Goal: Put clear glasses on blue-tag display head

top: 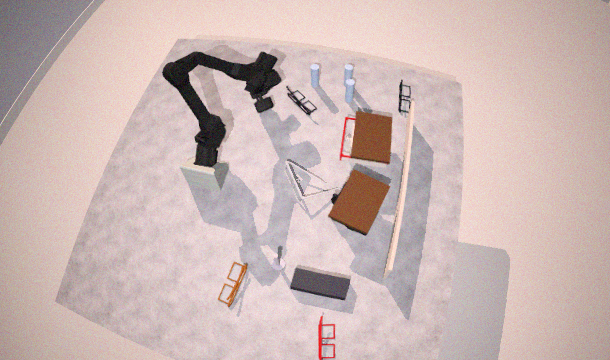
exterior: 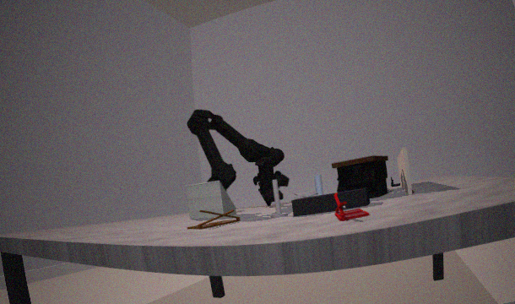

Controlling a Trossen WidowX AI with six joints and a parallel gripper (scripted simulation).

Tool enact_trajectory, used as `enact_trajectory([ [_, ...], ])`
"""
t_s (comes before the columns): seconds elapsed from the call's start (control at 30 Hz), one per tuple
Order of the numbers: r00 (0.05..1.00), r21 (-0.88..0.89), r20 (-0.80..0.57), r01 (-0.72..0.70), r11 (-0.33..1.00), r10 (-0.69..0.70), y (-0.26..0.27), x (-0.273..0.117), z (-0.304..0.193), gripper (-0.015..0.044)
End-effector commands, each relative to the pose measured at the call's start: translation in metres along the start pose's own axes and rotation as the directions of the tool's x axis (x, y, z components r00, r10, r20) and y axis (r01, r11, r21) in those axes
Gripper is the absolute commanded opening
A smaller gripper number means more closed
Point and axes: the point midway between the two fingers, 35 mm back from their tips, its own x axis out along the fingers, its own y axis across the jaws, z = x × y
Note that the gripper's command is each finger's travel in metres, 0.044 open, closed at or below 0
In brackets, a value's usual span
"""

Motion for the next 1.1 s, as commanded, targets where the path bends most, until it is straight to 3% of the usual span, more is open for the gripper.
enact_trajectory([
  [0.0, 0.983, -0.024, 0.135, 0.131, 0.991, -0.127, -0.027, -0.013, 0.043, 0.0000],
  [0.27, 0.892, -0.008, 0.220, 0.406, 0.914, -0.394, -0.107, -0.049, 0.096, 0.0000],
  [0.57, 0.701, 0.020, 0.165, 0.701, 0.713, -0.694, -0.232, -0.138, 0.118, 0.0000],
  [0.83, 0.581, 0.031, 0.056, 0.812, 0.583, -0.812, -0.308, -0.217, 0.096, 0.0000],
  [1.07, 0.546, 0.017, -0.117, 0.836, 0.548, -0.830, -0.372, -0.298, 0.032, 0.0000],
])
